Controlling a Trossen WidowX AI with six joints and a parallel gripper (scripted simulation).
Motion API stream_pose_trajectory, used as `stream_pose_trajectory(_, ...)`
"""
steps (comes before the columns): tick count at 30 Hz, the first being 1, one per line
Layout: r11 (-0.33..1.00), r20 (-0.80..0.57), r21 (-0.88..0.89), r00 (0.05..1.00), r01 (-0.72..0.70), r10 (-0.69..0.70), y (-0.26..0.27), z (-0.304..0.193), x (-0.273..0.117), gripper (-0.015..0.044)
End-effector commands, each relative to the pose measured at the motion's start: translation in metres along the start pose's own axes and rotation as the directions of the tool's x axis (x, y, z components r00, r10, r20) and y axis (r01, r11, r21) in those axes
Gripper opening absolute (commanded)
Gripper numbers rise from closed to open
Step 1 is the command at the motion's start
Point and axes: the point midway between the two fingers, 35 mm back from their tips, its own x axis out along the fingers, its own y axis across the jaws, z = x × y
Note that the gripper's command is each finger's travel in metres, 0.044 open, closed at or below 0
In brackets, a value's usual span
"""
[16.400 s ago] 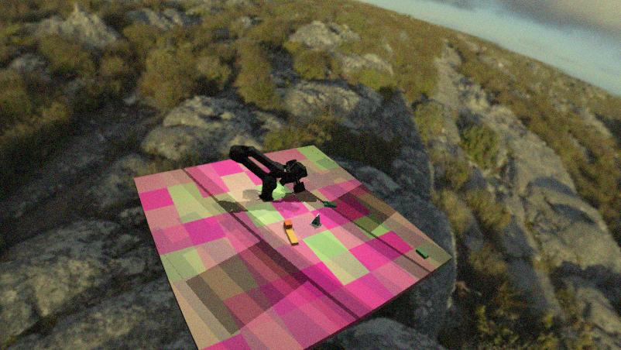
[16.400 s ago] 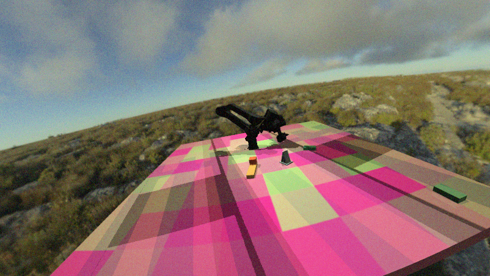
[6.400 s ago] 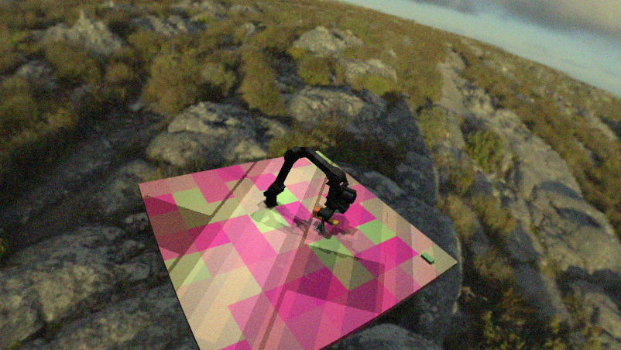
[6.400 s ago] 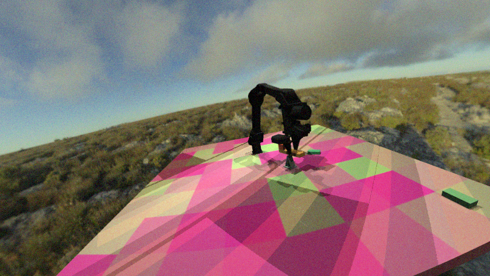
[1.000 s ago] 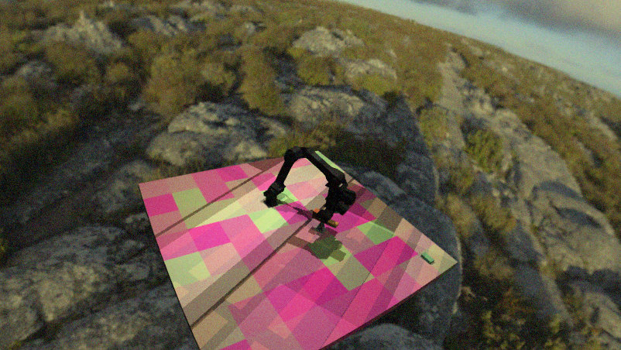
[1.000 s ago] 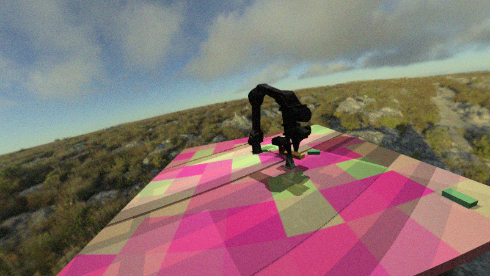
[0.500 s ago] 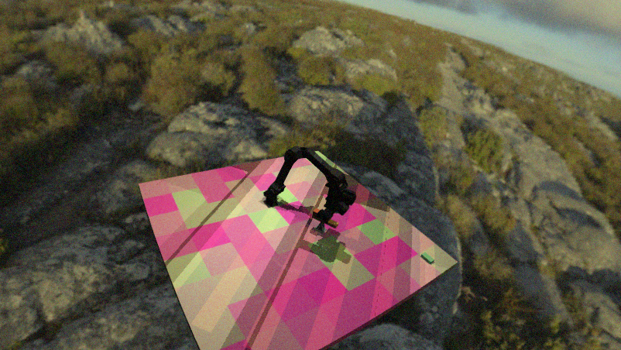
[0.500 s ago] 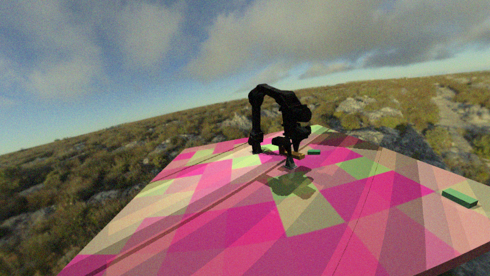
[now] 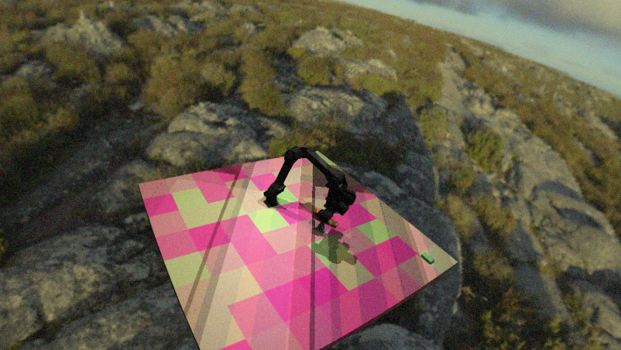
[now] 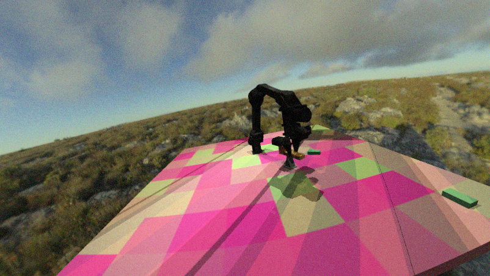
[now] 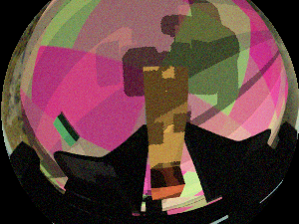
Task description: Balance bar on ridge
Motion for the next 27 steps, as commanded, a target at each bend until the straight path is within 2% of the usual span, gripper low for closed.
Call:
stream_pose_trajectory(1,1.0,0.0,0.0,1.0,0.0,0.0,0.0,0.0,0.0001,0.0)
stream_pose_trajectory(15,1.0,0.0,0.0,1.0,0.0,0.0,0.0,0.0,0.0001,0.0)
stream_pose_trajectory(21,1.0,0.0,0.0,1.0,0.0,0.0,0.0,0.0,0.0001,0.0157)
stream_pose_trajectory(27,1.0,0.0,0.0,1.0,0.0,0.0,0.0,0.0,0.0001,0.0167)
